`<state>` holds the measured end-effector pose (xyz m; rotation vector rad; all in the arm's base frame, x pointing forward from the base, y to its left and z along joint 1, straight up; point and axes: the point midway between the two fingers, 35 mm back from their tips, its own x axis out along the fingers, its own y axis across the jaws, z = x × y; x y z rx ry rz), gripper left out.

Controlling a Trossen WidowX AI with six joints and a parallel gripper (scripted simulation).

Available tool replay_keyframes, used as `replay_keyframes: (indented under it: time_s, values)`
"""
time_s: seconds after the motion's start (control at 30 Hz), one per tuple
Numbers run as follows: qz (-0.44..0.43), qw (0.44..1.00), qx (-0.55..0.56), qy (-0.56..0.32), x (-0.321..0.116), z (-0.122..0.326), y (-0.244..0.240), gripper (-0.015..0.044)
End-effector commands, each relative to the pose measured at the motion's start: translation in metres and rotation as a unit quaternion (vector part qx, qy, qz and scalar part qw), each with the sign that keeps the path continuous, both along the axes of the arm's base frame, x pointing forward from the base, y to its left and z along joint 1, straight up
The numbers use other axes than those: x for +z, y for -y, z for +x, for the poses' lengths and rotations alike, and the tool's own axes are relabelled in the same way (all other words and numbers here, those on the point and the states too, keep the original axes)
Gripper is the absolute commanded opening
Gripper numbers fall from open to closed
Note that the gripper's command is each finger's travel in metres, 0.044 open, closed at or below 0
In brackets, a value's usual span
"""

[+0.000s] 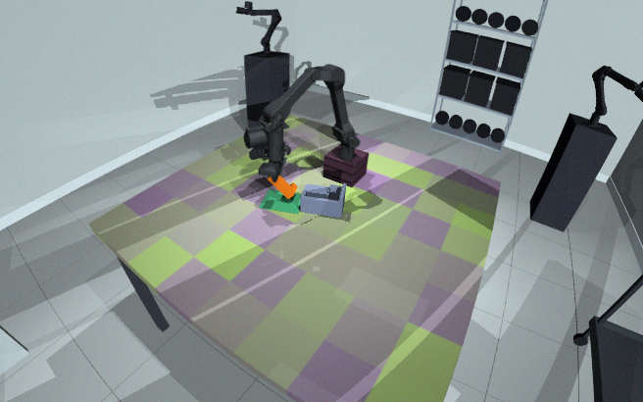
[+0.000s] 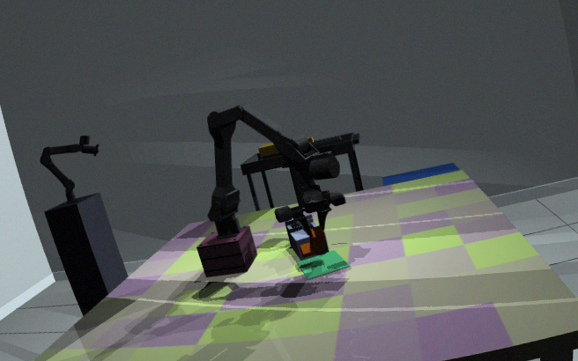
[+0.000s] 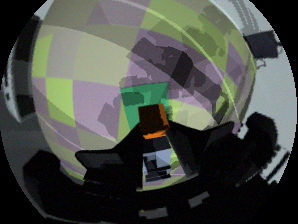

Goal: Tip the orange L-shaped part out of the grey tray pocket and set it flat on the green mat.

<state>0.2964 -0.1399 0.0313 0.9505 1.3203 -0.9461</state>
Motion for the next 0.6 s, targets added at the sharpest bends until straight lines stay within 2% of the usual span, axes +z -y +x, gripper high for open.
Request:
replay_keyframes:
  time_s: [0.0,0.57]
  values:
    - [0.003,1.000,0.002,-0.002,-0.008,-0.001,-0.001,0.0000]
    - [0.003,1.000,0.002,-0.002,-0.023,-0.001,-0.001,0.0000]
